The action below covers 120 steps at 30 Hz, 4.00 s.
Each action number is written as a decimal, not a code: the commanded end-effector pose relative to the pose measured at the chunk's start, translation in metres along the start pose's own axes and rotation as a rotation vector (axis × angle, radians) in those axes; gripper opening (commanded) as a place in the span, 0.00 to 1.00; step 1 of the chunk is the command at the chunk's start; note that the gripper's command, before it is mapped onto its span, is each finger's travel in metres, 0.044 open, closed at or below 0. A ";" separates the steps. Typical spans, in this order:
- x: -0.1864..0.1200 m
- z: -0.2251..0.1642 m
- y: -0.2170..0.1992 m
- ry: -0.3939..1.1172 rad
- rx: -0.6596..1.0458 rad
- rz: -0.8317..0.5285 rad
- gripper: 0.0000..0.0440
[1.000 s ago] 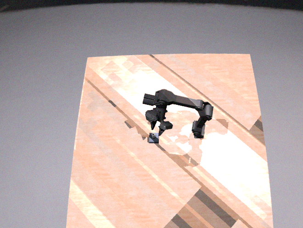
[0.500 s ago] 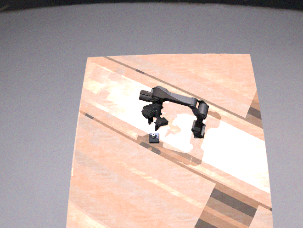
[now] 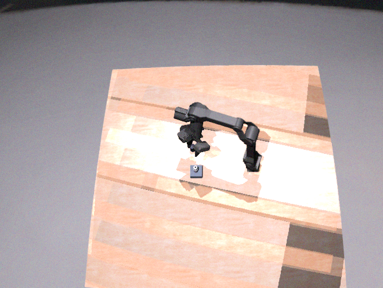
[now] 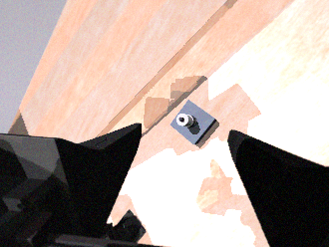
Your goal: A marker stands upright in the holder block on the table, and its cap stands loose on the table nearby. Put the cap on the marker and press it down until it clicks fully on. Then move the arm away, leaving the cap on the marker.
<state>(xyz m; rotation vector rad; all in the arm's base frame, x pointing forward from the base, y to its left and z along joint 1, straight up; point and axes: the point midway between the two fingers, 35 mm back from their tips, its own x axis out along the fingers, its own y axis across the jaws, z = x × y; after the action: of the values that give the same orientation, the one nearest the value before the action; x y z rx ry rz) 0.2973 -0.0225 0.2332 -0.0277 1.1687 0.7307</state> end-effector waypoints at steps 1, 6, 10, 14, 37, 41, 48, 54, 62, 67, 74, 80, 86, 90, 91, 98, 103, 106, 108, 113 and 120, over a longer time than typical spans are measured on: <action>0.000 -0.004 -0.011 0.024 0.001 -0.017 0.74; 0.002 -0.010 -0.025 0.061 0.009 -0.034 0.74; 0.004 -0.015 -0.036 0.092 0.014 -0.046 0.74; 0.006 -0.020 -0.047 0.123 0.018 -0.059 0.74; 0.027 -0.043 -0.099 0.302 -0.011 -0.121 0.72; 0.032 -0.045 -0.106 0.333 -0.027 -0.131 0.71; 0.044 -0.050 -0.116 0.389 -0.062 -0.143 0.69; 0.056 -0.055 -0.122 0.440 -0.097 -0.144 0.68; 0.076 -0.064 -0.127 0.502 -0.149 -0.133 0.65; 0.090 -0.072 -0.130 0.534 -0.186 -0.119 0.62; 0.105 -0.081 -0.132 0.569 -0.242 -0.103 0.59; 0.112 -0.085 -0.132 0.591 -0.289 -0.102 0.51; 0.107 -0.080 -0.130 0.592 -0.336 -0.130 0.17; 0.096 -0.070 -0.127 0.590 -0.377 -0.164 0.15; 0.094 -0.068 -0.126 0.589 -0.387 -0.170 0.15; 0.076 -0.046 -0.113 0.573 -0.455 -0.210 0.15; 0.070 -0.031 -0.097 0.563 -0.492 -0.218 0.14; 0.069 -0.022 -0.082 0.558 -0.510 -0.215 0.14; 0.069 -0.016 -0.072 0.556 -0.522 -0.210 0.13; 0.070 -0.007 -0.047 0.557 -0.549 -0.193 0.11; 0.074 0.000 -0.012 0.568 -0.589 -0.165 0.08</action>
<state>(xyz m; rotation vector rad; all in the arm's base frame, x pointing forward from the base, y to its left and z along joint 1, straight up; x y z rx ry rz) 0.3218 -0.0045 0.1628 -0.8584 1.4276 0.9132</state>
